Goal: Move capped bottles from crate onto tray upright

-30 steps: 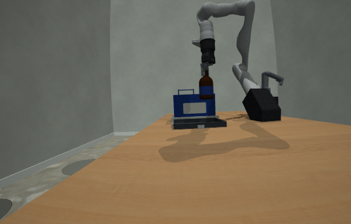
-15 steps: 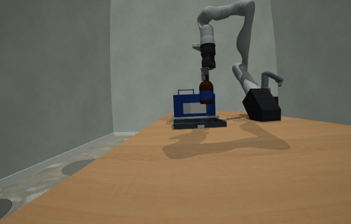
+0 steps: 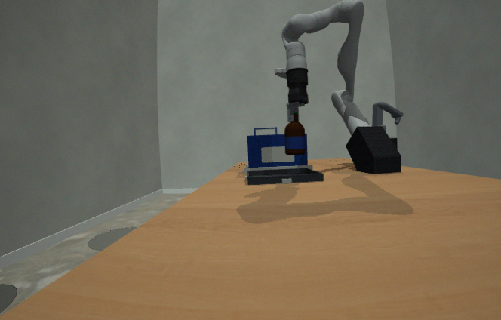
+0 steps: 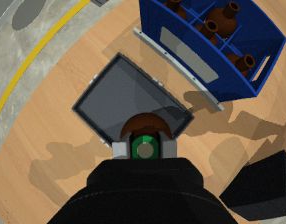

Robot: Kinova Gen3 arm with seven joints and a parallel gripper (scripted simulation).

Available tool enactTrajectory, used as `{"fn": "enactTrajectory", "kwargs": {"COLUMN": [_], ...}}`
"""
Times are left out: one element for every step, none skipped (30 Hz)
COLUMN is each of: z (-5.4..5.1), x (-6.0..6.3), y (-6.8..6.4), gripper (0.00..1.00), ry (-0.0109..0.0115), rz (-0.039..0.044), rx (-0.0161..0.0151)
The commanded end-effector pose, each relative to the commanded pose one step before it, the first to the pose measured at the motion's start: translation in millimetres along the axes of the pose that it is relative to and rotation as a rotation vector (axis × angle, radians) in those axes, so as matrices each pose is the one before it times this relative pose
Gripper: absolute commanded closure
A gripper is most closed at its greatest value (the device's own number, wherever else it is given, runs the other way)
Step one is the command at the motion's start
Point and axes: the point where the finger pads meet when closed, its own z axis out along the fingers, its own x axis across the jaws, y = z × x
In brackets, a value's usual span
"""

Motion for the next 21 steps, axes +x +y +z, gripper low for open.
{"fn": "enactTrajectory", "kwargs": {"z": [6.28, 2.0, 2.0, 2.0, 2.0, 0.0, 0.0, -0.43, 2.0, 2.0, 2.0, 2.0, 2.0, 2.0, 2.0, 2.0, 2.0, 2.0, 2.0, 2.0, 2.0], "x": [1.59, 0.1, 0.09, 0.09, 0.09, 0.0, 0.0, -1.16, 0.1, 0.1, 0.1, 0.1, 0.1, 0.1, 0.1, 0.1, 0.1, 0.1, 0.1, 0.1, 0.1], "y": [-1.11, -0.07, -0.07, -0.07, -0.07, 0.0, 0.0, 0.92, -0.08, -0.08, -0.08, -0.08, -0.08, -0.08, -0.08, -0.08, -0.08, -0.08, -0.08, -0.08, -0.08], "gripper": [1.0, 1.0, 1.0, 1.0, 1.0, 1.0, 1.0, 1.0, 1.0, 1.0, 1.0, 1.0, 1.0, 1.0, 1.0, 1.0, 1.0, 1.0, 1.0, 1.0, 1.0], "ry": [0.00542, 0.00031, 0.00031, 0.00031, 0.00031, 0.0, 0.0, -0.00458, 0.00033, 0.00033, 0.00033, 0.00033, 0.00033, 0.00033, 0.00033, 0.00033, 0.00033, 0.00033, 0.00033, 0.00033, 0.00033], "rz": [0.00255, 0.00013, 0.00013, 0.00013, 0.00013, 0.0, 0.0, -0.00197, 0.00014, 0.00014, 0.00014, 0.00014, 0.00014, 0.00014, 0.00014, 0.00014, 0.00014, 0.00014, 0.00014, 0.00014, 0.00014], "rx": [0.00117, 0.00007, 0.00007, 0.00007, 0.00007, 0.0, 0.0, -0.001, 0.00007, 0.00007, 0.00007, 0.00007, 0.00007, 0.00007, 0.00007, 0.00007, 0.00007, 0.00007, 0.00007, 0.00007, 0.00007]}}
